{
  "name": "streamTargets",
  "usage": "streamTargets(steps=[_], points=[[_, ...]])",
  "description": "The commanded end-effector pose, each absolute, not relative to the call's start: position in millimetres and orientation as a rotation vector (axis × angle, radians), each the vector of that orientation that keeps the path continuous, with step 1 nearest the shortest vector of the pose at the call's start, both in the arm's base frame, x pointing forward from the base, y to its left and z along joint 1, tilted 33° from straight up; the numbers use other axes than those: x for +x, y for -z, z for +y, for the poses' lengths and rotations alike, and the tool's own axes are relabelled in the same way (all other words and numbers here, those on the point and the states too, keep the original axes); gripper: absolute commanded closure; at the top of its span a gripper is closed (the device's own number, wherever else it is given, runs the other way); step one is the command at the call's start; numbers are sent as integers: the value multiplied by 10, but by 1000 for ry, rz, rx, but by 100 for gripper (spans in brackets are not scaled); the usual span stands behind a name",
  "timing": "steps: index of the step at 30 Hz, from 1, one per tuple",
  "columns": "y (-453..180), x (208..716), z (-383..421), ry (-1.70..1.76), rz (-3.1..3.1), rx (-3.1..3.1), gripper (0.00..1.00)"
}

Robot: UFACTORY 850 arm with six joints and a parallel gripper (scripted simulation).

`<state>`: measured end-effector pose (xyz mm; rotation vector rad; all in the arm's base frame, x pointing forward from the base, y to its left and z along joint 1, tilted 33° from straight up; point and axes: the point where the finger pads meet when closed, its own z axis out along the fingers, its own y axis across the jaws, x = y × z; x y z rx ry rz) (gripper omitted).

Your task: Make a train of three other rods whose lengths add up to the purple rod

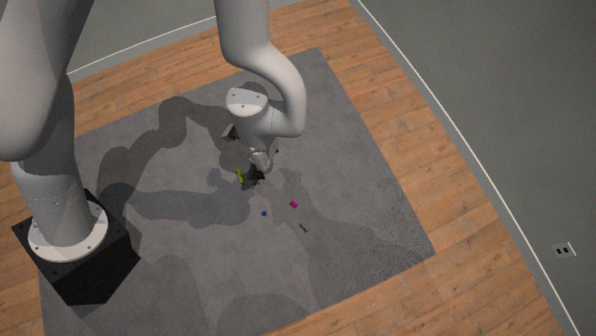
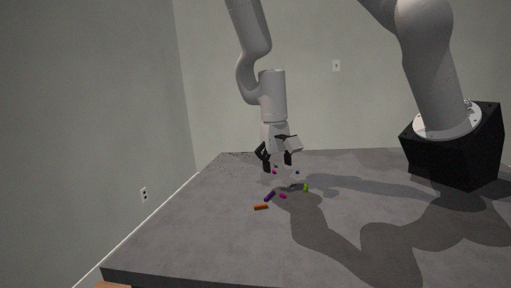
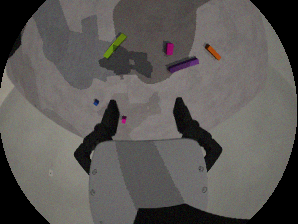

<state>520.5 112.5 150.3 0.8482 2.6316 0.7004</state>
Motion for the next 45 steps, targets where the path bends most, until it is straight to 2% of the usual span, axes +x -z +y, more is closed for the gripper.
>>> streamTargets(steps=[1, 21, 45], points=[[-1508, 5209, 1124, -701, 2630, 848, 0], [-1521, 5206, 1163, -721, 2608, 962, 0], [-1645, 5151, 1554, -869, 2142, 2050, 0]])
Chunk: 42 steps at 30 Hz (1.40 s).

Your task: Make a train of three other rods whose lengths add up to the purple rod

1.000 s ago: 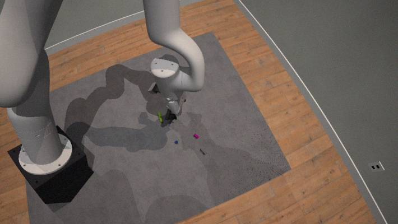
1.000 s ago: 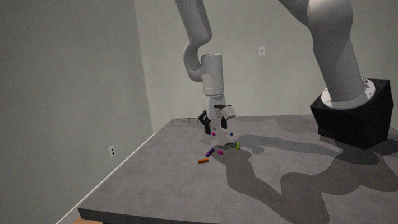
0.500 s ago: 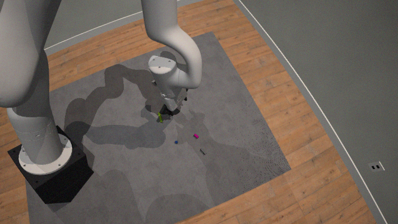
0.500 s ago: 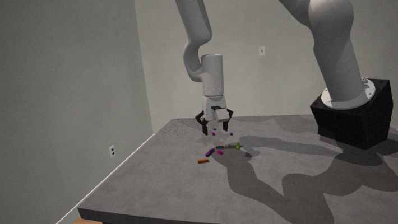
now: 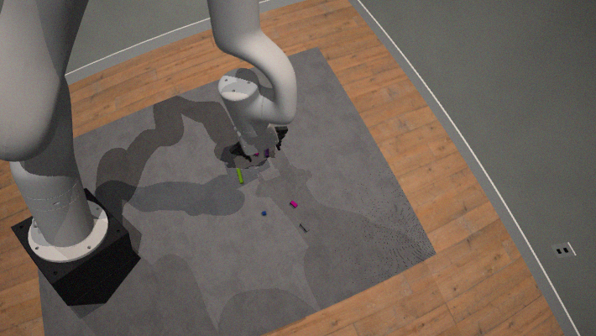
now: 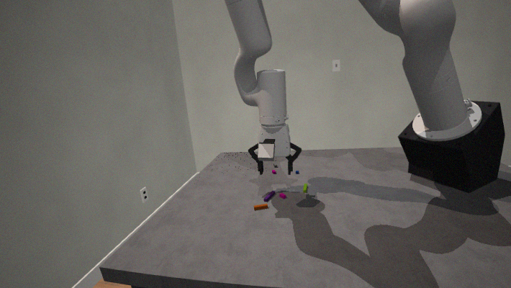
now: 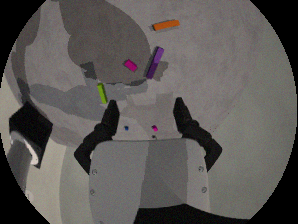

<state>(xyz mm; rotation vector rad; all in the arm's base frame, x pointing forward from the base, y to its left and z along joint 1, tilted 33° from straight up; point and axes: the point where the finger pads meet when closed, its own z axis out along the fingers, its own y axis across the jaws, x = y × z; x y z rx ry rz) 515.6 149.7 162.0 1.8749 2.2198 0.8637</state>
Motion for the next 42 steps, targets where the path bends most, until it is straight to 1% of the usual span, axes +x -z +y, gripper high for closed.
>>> streamTargets(steps=[1, 8, 10, 25, 27, 42], points=[[-1650, 5148, 1571, -873, 2113, 2093, 0], [-1687, 5123, 1686, -894, 1886, 2383, 0], [-1687, 5123, 1686, -894, 1886, 2383, 0], [-1771, 5051, 1946, -894, 1231, 2952, 0], [-1771, 5051, 1946, -894, 1231, 2952, 0], [-1853, 4962, 2198, -820, 423, 3335, 0]])
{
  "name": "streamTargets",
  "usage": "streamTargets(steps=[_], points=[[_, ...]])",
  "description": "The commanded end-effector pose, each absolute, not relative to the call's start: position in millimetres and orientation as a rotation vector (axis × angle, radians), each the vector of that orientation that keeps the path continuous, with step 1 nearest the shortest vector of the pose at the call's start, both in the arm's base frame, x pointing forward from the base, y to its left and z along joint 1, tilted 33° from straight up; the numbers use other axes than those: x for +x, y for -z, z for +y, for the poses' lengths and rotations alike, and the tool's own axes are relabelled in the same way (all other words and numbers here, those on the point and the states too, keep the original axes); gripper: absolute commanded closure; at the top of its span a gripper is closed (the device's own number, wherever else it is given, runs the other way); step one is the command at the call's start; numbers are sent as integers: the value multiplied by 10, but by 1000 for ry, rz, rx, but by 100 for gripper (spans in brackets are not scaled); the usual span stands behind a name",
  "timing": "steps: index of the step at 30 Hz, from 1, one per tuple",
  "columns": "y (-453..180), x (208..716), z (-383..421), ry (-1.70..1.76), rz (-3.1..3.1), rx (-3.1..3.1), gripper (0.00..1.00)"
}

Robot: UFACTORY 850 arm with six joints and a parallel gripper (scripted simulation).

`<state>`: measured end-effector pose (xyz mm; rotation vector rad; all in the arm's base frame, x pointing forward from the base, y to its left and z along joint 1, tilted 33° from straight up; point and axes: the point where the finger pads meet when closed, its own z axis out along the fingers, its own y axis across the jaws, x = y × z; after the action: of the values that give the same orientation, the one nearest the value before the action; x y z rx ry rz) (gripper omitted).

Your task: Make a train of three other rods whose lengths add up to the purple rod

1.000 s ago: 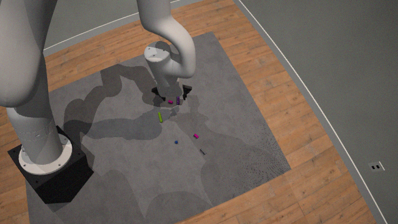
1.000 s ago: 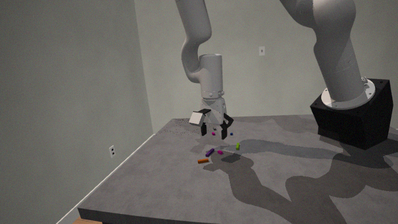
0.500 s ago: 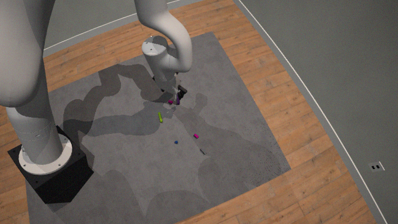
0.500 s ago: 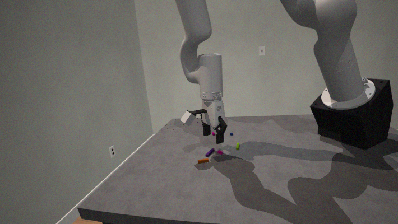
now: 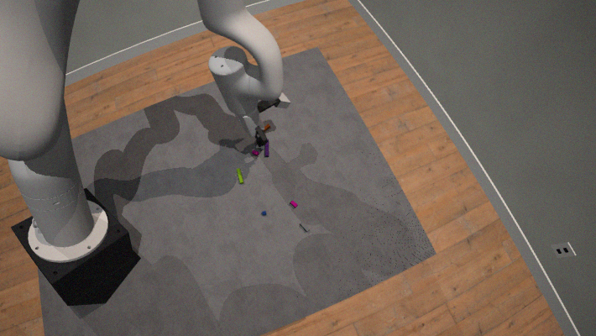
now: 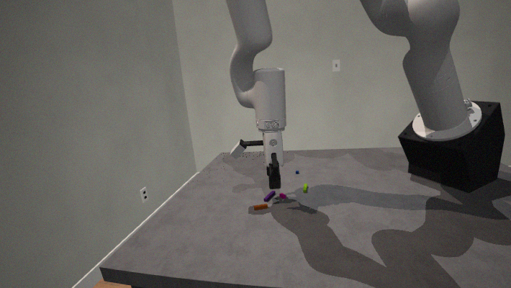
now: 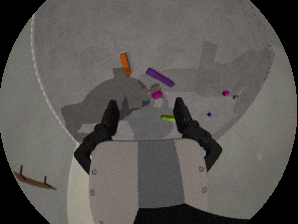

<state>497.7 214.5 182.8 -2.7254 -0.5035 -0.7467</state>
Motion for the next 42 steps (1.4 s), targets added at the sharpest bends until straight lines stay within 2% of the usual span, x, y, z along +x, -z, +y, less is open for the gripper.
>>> streamTargets(steps=[1, 42], points=[[-1853, 4962, 2198, 669, -345, -2720, 0], [-1867, 4945, 2240, 643, -220, -2717, 0]])
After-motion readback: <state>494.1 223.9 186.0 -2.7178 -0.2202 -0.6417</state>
